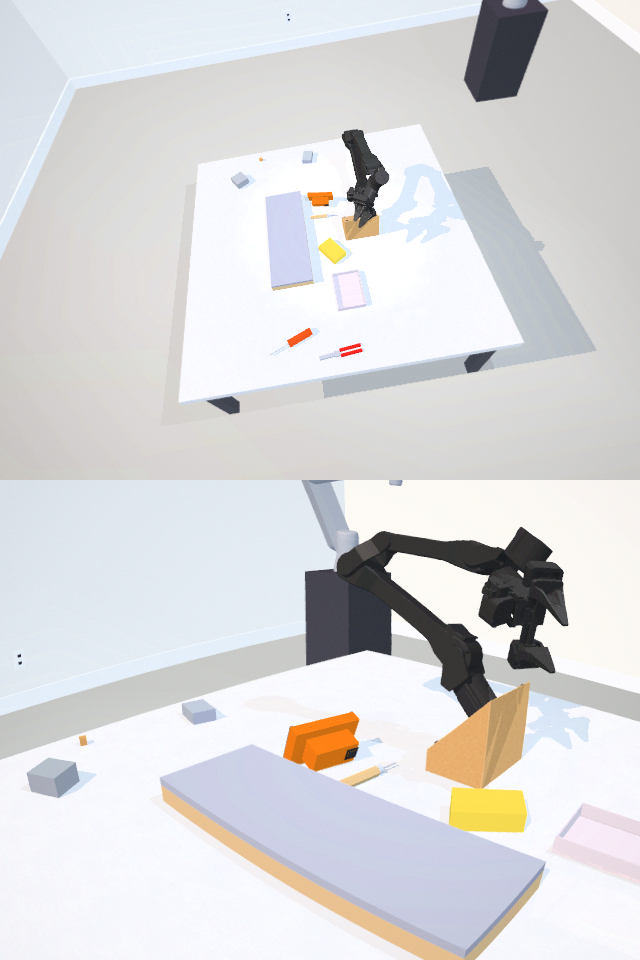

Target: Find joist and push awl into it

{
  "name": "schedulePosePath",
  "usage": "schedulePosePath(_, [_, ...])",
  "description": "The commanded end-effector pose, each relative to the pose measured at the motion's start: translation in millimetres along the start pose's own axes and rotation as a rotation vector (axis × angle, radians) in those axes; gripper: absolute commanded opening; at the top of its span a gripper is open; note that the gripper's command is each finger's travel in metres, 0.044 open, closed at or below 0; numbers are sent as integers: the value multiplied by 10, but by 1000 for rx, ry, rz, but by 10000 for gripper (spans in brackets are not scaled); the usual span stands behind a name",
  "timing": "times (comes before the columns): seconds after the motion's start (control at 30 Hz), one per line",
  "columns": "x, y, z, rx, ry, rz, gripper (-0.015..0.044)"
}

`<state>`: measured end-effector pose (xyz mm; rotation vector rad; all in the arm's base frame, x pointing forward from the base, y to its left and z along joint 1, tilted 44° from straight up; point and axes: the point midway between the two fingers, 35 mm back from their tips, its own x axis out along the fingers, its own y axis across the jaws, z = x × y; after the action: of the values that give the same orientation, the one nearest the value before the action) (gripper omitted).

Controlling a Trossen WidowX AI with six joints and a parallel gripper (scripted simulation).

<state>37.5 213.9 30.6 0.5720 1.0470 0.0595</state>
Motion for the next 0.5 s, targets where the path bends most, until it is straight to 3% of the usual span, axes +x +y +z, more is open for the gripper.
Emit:
schedulePosePath(0.0, [6,3,18,5,-5,-4,426])
schedulePosePath(0.47, [175,-185,1536,365,-413,-352,440])
